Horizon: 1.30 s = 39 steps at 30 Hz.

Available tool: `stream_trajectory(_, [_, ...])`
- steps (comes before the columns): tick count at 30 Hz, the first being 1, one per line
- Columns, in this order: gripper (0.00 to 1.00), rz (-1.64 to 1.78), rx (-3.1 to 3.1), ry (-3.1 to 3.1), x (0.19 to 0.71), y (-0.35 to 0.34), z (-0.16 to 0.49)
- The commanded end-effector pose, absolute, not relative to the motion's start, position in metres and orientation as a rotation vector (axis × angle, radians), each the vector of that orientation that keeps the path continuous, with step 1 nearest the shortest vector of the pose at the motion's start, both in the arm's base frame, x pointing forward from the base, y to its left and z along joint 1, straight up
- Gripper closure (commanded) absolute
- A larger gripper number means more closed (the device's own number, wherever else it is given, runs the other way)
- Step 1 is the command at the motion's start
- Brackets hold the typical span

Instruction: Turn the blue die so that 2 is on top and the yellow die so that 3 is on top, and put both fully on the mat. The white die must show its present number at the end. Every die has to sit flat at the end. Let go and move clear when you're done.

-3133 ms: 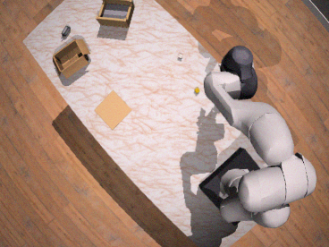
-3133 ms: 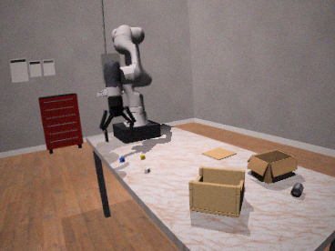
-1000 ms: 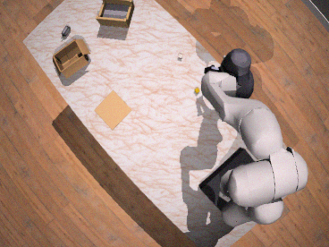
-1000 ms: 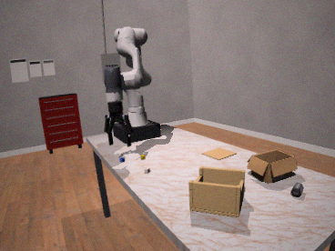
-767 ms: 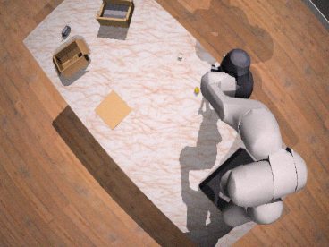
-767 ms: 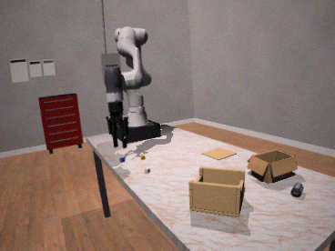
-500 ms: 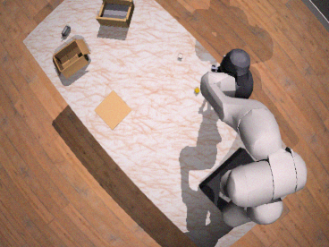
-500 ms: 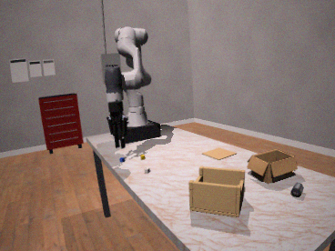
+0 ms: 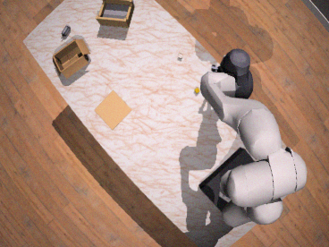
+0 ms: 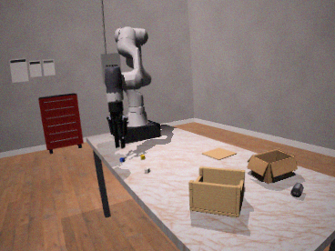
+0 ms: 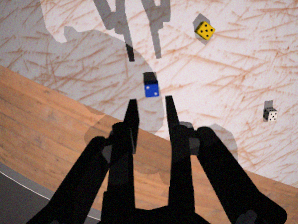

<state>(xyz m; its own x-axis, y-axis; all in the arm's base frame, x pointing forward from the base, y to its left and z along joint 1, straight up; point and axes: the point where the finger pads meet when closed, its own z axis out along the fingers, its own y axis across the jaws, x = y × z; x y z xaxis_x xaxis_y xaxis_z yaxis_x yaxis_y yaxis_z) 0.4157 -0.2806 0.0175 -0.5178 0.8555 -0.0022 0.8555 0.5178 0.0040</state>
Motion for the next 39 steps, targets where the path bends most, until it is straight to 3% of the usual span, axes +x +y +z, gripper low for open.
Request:
stream_trajectory(1, [0.71,-0.001,1.55,2.729,0.415,-0.281,0.016])
stream_trajectory(39, [0.71,-0.001,1.551,2.729,0.415,-0.28,-0.018])
